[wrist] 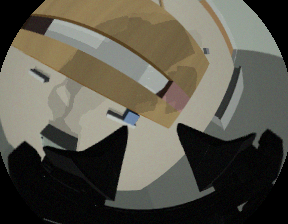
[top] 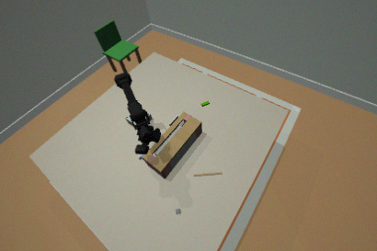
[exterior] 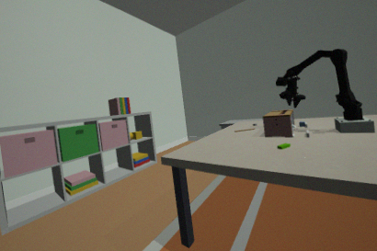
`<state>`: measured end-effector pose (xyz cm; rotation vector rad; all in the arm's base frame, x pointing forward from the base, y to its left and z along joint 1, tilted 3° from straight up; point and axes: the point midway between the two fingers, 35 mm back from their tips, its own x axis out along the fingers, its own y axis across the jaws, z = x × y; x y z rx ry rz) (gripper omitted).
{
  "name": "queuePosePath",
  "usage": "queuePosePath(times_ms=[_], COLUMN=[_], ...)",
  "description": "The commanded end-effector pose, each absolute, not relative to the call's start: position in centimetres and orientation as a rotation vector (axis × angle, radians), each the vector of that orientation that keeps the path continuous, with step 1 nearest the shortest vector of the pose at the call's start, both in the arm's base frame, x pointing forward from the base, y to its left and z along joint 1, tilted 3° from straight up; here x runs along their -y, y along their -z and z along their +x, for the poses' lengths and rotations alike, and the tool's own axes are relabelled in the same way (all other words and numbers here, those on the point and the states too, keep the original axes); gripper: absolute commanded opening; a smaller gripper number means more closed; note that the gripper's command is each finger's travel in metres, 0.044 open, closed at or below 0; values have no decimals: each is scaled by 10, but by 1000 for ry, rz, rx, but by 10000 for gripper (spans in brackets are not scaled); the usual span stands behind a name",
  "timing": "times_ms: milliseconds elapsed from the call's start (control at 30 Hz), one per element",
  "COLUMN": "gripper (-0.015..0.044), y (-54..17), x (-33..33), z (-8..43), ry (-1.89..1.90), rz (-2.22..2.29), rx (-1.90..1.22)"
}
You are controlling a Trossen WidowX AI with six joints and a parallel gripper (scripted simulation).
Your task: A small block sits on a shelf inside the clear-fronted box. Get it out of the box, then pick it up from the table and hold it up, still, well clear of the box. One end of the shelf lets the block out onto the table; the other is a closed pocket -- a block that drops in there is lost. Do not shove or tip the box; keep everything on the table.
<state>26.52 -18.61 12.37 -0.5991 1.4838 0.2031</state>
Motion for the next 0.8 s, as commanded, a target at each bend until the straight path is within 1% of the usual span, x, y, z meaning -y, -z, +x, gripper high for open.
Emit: queuePosePath(times_ms=[0,233,767], gripper=[285,285,285], y=[-125,-125,-127], x=[196,201,207], z=[259,249,234], ry=[253,688,1246], rz=[-1,677,1696], rx=[-1379,-1189,-718])
